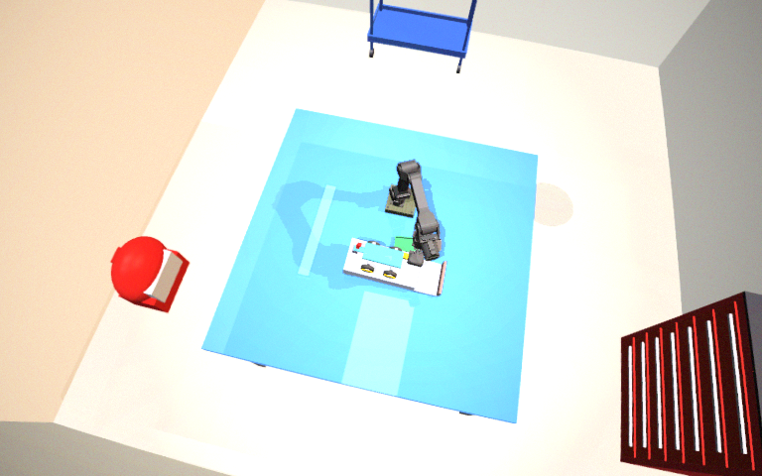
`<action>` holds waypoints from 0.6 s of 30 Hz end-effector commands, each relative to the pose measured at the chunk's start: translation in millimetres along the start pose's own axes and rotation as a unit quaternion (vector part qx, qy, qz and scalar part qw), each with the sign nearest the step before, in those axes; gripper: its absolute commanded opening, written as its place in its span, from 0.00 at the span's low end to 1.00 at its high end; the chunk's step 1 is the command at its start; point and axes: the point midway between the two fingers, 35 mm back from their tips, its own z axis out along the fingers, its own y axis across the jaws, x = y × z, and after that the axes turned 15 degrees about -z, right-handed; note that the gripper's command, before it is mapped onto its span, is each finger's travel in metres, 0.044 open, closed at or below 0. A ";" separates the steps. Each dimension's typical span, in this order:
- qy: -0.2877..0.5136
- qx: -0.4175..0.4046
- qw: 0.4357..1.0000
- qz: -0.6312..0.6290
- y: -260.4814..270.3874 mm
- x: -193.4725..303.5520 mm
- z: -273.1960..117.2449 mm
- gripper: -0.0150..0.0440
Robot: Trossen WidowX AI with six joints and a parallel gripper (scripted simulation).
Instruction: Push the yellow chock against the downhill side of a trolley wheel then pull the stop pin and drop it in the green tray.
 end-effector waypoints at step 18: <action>0.057 0.019 0.998 -0.007 -5.9 126.7 -19.4 0.58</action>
